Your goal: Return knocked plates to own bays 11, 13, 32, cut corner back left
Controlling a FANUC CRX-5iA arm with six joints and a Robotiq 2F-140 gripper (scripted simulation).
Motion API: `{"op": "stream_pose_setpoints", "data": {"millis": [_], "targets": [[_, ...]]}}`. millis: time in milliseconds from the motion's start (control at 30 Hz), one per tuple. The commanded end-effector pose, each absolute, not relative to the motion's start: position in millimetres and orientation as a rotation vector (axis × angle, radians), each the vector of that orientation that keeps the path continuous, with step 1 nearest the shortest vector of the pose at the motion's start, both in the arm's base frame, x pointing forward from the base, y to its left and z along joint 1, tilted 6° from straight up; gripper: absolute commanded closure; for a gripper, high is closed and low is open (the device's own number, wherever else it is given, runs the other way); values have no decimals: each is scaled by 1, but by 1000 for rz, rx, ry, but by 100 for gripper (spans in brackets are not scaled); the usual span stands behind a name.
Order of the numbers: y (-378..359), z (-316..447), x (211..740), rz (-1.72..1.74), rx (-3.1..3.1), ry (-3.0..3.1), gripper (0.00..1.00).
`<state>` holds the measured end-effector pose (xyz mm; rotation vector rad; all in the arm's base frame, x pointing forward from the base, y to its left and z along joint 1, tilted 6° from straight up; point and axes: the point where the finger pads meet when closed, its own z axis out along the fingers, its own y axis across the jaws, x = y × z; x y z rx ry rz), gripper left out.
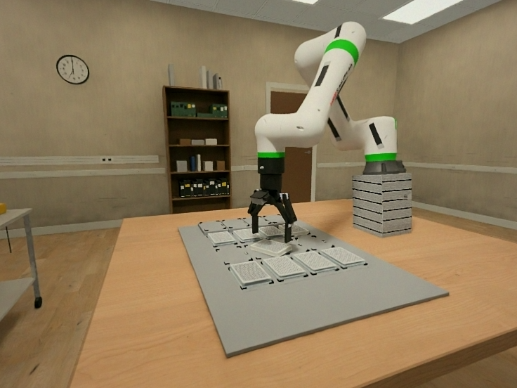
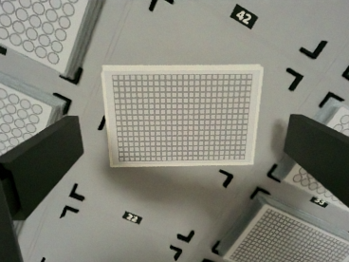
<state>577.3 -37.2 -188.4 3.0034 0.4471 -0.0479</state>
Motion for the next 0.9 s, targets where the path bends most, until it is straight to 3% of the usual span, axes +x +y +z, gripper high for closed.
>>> {"op": "stream_pose_setpoints", "data": {"millis": [0,867], "targets": [[-37,-190,578,-45,3004,448,0],[-39,-204,578,-45,3004,448,0]]}}
